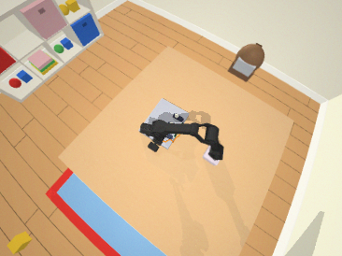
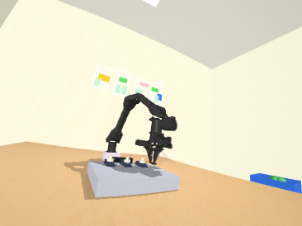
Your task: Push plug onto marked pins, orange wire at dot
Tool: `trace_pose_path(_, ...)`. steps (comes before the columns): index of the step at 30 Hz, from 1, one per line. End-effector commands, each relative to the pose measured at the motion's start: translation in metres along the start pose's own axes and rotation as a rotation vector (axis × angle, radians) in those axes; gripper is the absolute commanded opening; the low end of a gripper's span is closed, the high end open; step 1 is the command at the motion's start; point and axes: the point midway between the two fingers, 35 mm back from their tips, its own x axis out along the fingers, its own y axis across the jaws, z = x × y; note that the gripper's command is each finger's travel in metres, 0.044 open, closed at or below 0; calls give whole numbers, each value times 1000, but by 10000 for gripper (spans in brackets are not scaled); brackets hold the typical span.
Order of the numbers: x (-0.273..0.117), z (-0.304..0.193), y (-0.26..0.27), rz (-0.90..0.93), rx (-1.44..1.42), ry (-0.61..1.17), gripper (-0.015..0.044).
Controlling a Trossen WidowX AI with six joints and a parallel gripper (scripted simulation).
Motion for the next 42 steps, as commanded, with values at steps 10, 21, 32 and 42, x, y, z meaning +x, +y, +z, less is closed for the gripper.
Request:
trace_pose_path(10, -43, -5, -6, 0, 5, -8, 0)
trace_pose_path(21, -51, -41, -44, -3, 0, -6, 0)
trace_pose_path(32, -52, -82, -76, -5, -4, -3, 0)
trace_pose_path(42, -46, -123, -99, -7, -9, 0, 0)
